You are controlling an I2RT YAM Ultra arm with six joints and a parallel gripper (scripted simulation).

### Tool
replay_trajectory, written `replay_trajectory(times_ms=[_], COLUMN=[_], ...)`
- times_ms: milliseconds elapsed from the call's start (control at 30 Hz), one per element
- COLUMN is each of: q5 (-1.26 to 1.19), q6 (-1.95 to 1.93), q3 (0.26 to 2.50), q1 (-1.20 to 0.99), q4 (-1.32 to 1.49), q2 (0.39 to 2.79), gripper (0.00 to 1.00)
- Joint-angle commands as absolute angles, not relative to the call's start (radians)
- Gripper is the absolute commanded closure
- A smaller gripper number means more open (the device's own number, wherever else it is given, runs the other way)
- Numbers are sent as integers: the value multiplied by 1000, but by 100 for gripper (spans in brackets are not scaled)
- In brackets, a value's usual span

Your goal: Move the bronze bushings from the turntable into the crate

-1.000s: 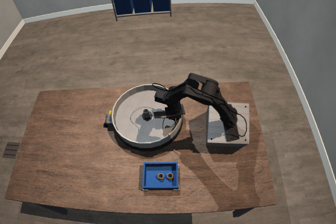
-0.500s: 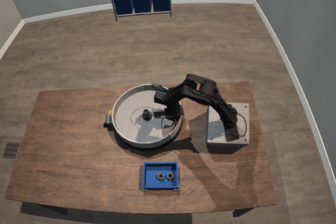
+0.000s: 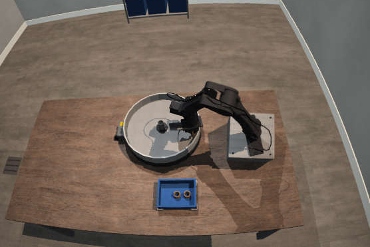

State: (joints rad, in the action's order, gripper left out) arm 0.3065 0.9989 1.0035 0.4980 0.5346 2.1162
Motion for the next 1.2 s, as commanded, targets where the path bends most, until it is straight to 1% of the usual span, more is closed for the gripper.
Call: replay_trajectory(times_ms=[0,1167], q5=[306,306], q6=[1007,1009], q3=[1027,1013], q1=[507,499], q4=[529,522], q2=[2133,2138], gripper=[87,87])
